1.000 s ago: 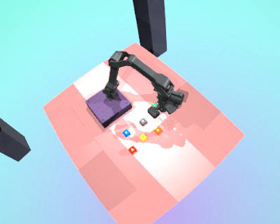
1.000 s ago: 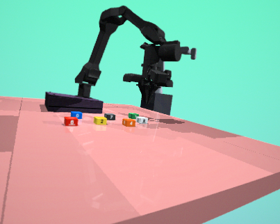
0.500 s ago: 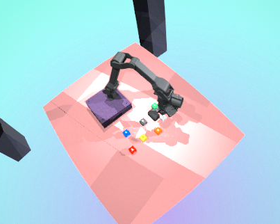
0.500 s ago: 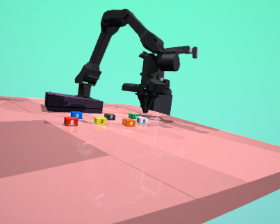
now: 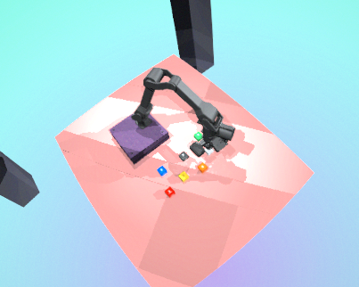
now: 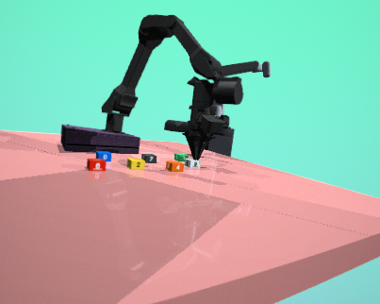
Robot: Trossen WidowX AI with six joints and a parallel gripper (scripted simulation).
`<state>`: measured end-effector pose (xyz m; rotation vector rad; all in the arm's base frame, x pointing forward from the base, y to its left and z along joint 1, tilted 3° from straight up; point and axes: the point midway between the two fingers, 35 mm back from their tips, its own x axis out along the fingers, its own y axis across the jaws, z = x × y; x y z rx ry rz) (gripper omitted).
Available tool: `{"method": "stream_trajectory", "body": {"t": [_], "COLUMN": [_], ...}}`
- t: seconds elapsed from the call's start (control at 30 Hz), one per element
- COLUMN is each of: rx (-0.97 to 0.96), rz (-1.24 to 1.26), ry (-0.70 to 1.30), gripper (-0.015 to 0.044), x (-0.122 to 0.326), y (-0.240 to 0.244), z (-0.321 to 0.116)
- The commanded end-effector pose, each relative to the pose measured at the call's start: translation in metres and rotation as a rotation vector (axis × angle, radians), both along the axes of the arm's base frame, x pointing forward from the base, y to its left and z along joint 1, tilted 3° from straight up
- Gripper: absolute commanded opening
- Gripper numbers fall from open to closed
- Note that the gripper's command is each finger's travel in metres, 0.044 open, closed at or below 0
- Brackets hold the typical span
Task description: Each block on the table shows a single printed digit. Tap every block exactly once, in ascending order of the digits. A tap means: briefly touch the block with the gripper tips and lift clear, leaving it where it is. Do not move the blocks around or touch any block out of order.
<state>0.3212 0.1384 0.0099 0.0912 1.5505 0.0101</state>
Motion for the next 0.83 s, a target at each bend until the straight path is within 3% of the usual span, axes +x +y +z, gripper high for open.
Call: {"method": "stream_trajectory", "body": {"t": [0.0, 0.17, 0.3, 0.53, 0.77, 0.8], "rx": [-0.002, -0.002, -0.002, 0.002, 0.002, 0.002], "rz": [-0.003, -0.003, -0.003, -0.003, -0.003, -0.003], "ry": [0.008, 0.008, 0.008, 0.012, 0.012, 0.012], "gripper": [0.0020, 0.0020, 0.0020, 0.0204, 0.0387, 0.0387], "x": [-0.002, -0.002, -0.002, -0.061, -0.068, -0.068], "y": [0.000, -0.002, -0.002, 0.041, 0.043, 0.043], "z": [-0.003, 0.027, 0.027, 0.103, 0.110, 0.110]}}
